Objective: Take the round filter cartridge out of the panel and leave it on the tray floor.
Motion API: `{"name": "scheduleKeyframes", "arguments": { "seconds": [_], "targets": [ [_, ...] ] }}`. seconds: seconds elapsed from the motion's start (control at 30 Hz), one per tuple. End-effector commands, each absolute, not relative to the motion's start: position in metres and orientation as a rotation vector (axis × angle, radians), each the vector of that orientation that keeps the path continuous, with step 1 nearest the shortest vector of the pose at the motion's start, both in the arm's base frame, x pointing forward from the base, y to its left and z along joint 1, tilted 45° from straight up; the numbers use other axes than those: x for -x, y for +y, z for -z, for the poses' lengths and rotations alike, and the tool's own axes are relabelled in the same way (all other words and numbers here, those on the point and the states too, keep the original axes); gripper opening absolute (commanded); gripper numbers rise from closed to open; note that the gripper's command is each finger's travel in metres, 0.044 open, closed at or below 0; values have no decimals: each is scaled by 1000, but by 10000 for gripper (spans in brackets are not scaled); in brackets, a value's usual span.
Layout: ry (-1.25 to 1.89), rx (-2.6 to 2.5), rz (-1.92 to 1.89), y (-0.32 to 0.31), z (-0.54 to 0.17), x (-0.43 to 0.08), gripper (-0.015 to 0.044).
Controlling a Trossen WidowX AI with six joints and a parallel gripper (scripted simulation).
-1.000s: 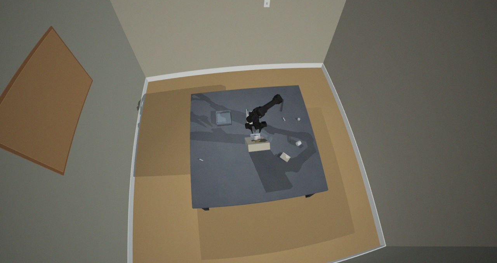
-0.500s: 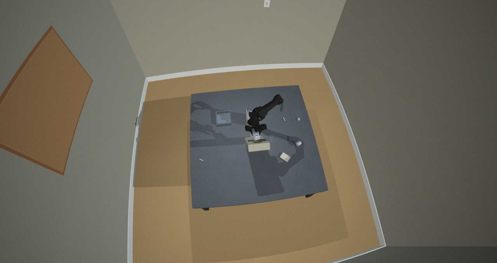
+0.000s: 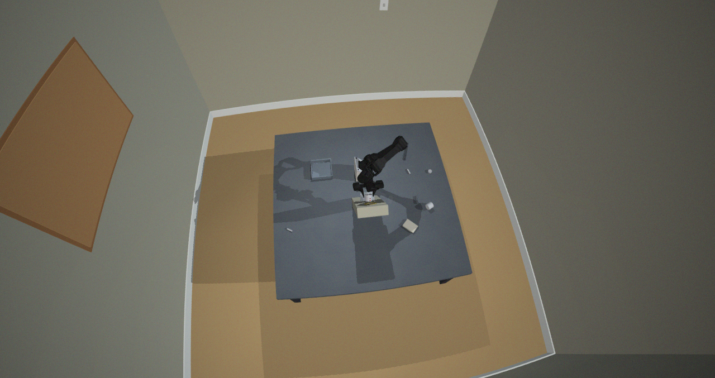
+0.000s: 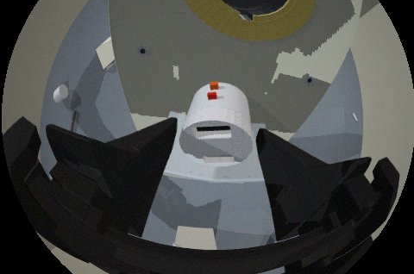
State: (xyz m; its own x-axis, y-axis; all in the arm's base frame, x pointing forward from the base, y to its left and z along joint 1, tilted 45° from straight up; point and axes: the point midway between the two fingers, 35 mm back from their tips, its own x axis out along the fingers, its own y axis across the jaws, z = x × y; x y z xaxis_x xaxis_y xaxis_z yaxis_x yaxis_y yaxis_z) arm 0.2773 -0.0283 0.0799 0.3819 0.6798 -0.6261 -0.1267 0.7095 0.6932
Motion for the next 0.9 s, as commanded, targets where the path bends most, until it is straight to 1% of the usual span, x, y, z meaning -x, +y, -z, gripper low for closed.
{"name": "scheduleKeyframes", "arguments": {
  "seconds": [0.0, 0.27, 0.5, 0.67, 0.87],
  "targets": [
    [1063, -606, -556, -29, -80, -277, 239],
    [1063, -606, -556, -29, -80, -277, 186],
    [1063, -607, -556, -33, -85, -283, 2],
    [1063, -608, -557, -40, -94, -294, 0],
    [1068, -604, -550, -58, -108, -288, 0]
  ]
}}
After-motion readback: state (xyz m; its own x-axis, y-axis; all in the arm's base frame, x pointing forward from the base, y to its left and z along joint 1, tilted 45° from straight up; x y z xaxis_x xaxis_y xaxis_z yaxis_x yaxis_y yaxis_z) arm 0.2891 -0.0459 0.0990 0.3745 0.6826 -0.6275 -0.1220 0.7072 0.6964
